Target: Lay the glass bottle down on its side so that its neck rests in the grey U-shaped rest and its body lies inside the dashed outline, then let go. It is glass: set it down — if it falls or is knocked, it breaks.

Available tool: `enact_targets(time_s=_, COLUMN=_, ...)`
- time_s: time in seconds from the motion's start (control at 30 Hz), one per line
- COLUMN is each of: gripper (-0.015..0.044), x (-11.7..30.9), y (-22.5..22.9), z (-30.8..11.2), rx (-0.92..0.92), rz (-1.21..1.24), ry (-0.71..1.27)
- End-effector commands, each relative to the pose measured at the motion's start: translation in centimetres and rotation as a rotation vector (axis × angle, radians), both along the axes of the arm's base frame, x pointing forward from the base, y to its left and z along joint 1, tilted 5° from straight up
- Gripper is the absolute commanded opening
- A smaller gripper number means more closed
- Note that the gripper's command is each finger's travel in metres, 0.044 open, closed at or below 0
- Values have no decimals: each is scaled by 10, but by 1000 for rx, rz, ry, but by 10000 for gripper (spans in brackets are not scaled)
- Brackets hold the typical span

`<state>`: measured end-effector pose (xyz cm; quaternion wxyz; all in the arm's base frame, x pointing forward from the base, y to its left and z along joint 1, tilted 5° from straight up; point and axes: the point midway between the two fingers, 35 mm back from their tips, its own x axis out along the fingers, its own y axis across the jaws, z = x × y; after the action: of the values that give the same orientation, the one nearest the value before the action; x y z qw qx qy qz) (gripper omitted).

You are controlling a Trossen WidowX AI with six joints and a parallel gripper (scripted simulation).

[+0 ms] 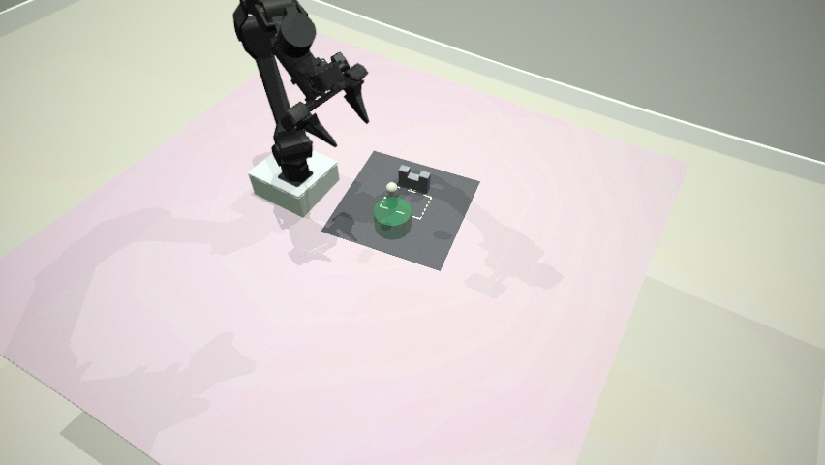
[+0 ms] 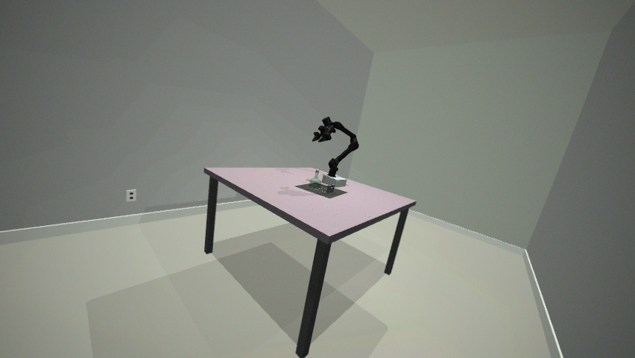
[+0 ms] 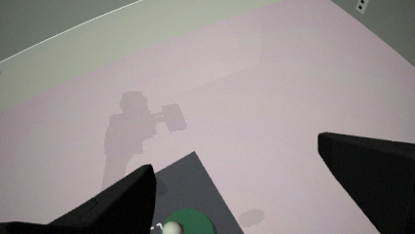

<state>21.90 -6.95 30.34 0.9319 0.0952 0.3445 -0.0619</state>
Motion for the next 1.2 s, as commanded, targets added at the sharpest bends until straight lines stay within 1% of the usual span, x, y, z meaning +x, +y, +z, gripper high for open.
enact_targets(time_s=0.0, gripper=426, x=1, y=0, z=-2, rx=13, rz=-7, ry=3)
enact_targets(time_s=0.03, gripper=440, x=3, y=1, z=-5, rx=38, rz=-21, ry=10)
enact_targets(time_s=0.1, gripper=440, x=10, y=3, z=-16, rx=122, rz=-70, ry=35)
enact_targets(time_s=0.17, gripper=440, x=19, y=8, z=-35, rx=250, rz=-153, ry=77)
enact_targets(time_s=0.3, gripper=440, x=37, y=24, z=-80, rx=519, rz=-373, ry=194)
enact_targets(time_s=0.43, gripper=440, x=46, y=45, z=-127, rx=736, rz=-628, ry=318)
enact_targets(time_s=0.6, gripper=440, x=44, y=61, z=-164, rx=863, rz=-845, ry=407)
enact_targets(time_s=0.77, gripper=440, x=45, y=63, z=-172, rx=856, rz=-898, ry=456)
enact_targets(time_s=0.87, gripper=440, x=48, y=64, z=-181, rx=797, rz=-942, ry=541)
enact_targets(time_s=1.03, gripper=440, x=55, y=65, z=-202, rx=637, rz=-1033, ry=732)
enact_targets(time_s=1.17, gripper=440, x=56, y=65, z=-205, rx=612, rz=-1044, ry=757)
